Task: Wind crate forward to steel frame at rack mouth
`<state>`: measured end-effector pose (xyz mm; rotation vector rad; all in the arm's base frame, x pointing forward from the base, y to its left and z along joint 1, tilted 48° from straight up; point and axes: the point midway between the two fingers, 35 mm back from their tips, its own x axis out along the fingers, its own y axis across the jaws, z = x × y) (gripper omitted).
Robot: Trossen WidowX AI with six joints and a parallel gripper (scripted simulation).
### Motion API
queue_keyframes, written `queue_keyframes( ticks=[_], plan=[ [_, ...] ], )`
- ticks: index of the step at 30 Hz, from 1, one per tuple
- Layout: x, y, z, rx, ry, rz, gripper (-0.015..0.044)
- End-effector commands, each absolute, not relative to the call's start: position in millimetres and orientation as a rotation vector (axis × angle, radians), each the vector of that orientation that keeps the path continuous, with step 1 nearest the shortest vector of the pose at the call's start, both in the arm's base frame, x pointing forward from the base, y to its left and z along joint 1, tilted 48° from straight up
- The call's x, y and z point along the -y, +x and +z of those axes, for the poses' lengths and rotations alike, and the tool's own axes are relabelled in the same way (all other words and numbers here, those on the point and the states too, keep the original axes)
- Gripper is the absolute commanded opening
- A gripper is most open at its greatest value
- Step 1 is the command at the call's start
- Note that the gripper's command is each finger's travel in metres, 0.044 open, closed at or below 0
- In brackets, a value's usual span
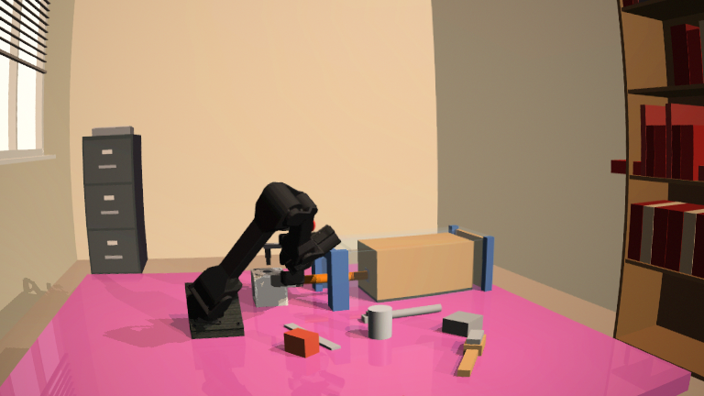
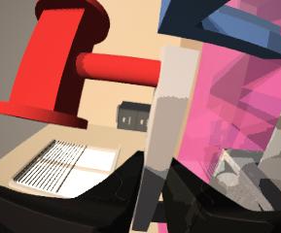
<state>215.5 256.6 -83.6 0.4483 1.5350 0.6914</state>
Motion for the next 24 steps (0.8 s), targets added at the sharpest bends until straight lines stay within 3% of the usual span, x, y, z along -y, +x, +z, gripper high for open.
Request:
queue_keyframes(
  ticks=[1, 24],
  plan=[
    [-253.6, 213.4, -87.3, -1.541, 0.452, 0.708, 0.0],
    [-242.6, 213.4, -88.5, -1.537, 0.453, 0.707, 0.0]
  ],
)
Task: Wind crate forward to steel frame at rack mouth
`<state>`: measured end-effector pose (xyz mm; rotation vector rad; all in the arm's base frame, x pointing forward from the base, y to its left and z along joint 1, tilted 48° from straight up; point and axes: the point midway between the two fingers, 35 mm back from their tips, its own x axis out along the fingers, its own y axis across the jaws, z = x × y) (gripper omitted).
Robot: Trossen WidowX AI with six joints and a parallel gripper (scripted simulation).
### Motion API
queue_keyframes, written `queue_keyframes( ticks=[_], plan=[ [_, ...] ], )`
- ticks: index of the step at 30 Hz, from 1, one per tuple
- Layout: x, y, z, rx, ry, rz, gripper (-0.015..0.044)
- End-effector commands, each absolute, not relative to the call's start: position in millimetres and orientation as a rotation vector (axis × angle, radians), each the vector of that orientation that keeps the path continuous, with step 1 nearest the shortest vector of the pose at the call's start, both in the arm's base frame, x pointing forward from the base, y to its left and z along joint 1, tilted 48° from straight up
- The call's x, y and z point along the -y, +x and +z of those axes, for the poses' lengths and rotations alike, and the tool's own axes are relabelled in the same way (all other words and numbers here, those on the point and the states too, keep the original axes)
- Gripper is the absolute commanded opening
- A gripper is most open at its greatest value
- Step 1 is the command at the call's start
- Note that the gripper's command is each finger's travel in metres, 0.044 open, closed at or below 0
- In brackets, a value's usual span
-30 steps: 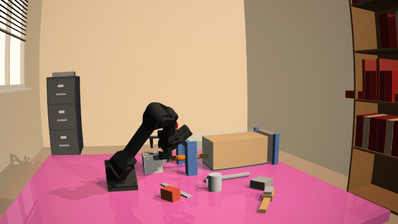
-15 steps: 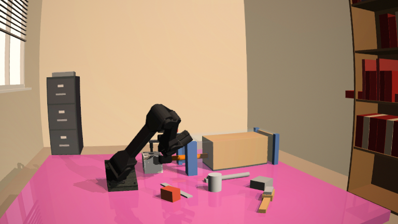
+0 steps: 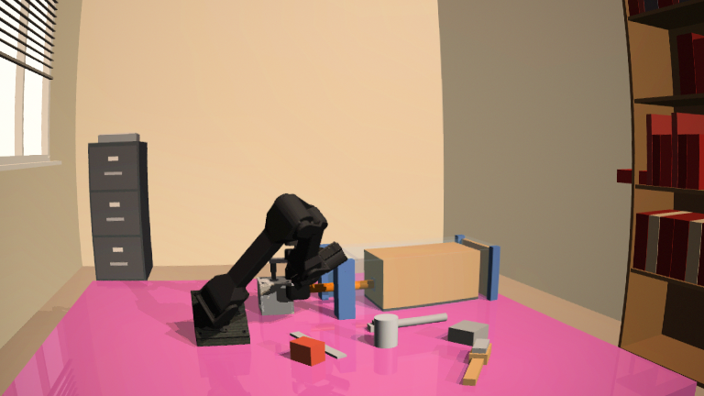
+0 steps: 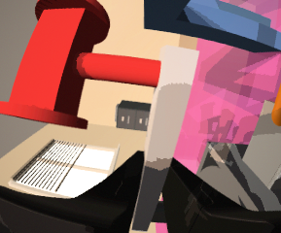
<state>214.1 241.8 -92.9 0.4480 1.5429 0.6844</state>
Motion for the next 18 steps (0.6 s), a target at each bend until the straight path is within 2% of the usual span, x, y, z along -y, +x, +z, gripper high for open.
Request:
queue_keyframes(
  ticks=[1, 18],
  plan=[
    [-242.0, 213.3, -88.5, -1.537, 0.453, 0.707, 0.0],
    [-233.0, 213.9, -91.8, -1.536, 0.453, 0.701, 0.0]
  ],
)
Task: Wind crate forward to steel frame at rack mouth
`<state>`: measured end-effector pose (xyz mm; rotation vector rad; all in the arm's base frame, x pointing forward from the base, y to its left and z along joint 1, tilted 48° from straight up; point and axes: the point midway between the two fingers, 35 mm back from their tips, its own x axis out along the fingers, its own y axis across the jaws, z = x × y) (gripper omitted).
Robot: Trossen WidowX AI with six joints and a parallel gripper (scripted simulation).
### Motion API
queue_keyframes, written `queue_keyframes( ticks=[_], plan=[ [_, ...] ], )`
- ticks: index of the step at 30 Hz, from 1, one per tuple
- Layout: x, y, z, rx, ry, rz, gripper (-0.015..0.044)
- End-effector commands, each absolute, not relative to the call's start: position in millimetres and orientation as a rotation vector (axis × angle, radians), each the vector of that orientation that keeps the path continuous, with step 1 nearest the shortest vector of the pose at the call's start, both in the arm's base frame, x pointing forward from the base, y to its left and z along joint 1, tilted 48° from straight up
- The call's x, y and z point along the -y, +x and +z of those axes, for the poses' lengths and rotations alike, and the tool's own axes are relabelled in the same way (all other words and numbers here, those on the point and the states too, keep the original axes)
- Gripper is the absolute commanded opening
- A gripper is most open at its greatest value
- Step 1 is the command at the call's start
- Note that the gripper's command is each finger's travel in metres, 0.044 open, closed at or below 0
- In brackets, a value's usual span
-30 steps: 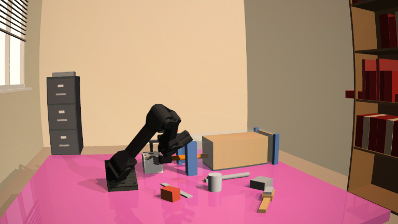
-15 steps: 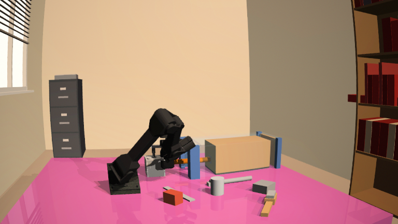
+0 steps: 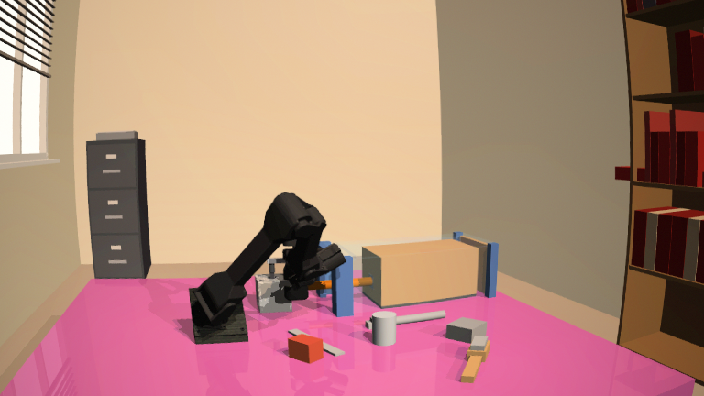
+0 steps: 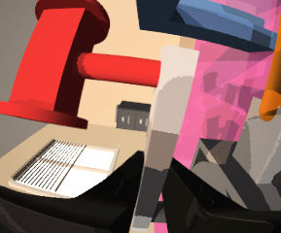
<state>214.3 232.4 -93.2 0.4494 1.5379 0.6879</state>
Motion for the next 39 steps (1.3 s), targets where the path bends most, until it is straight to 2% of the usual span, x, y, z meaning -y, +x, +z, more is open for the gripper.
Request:
queue_keyframes(
  ticks=[1, 39],
  plan=[
    [-232.6, 213.9, -92.1, -1.536, 0.452, 0.698, 0.0],
    [-231.7, 213.5, -96.9, -1.537, 0.449, 0.685, 0.0]
  ],
)
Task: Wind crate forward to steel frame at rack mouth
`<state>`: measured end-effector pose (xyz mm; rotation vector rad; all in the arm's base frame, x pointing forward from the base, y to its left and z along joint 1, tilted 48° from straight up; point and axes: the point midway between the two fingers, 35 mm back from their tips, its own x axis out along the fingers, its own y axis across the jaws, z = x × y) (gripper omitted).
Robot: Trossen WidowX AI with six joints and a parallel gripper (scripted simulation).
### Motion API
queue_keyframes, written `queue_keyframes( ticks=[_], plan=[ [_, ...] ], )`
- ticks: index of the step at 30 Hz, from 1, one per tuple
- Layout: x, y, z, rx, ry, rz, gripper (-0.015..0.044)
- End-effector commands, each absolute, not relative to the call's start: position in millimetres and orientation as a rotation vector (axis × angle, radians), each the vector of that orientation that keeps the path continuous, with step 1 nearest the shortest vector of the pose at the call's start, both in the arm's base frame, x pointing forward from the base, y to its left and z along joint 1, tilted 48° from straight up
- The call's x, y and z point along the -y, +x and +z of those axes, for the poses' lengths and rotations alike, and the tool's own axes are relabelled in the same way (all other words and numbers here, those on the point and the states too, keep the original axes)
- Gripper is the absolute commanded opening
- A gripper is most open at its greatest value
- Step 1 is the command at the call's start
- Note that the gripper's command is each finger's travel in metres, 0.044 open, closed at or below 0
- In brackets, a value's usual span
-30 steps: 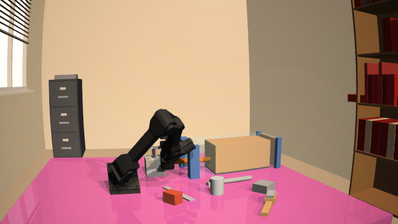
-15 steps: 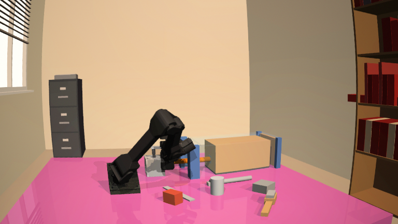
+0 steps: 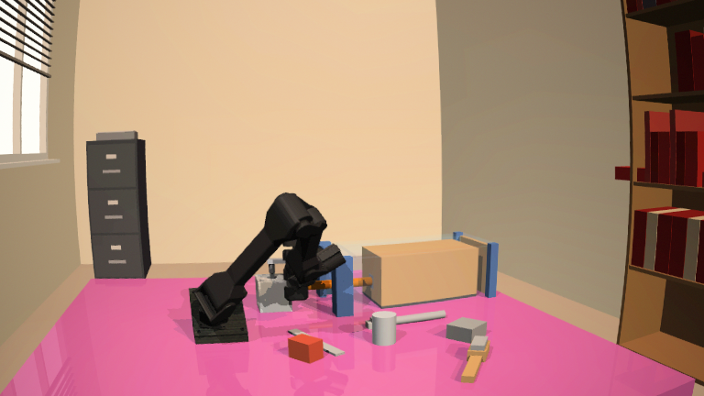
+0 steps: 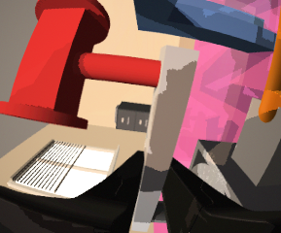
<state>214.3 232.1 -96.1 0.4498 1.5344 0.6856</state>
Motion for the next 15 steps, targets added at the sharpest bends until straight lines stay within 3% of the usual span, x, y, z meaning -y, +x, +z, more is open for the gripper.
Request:
queue_keyframes(
  ticks=[1, 5, 14, 15],
  plan=[
    [-231.7, 213.5, -96.9, -1.537, 0.449, 0.685, 0.0],
    [-231.6, 213.5, -97.7, -1.536, 0.45, 0.684, 0.0],
    [-232.1, 214.4, -96.4, -1.534, 0.45, 0.686, 0.0236],
    [-232.1, 214.4, -96.4, -1.534, 0.45, 0.686, 0.024]
  ],
)
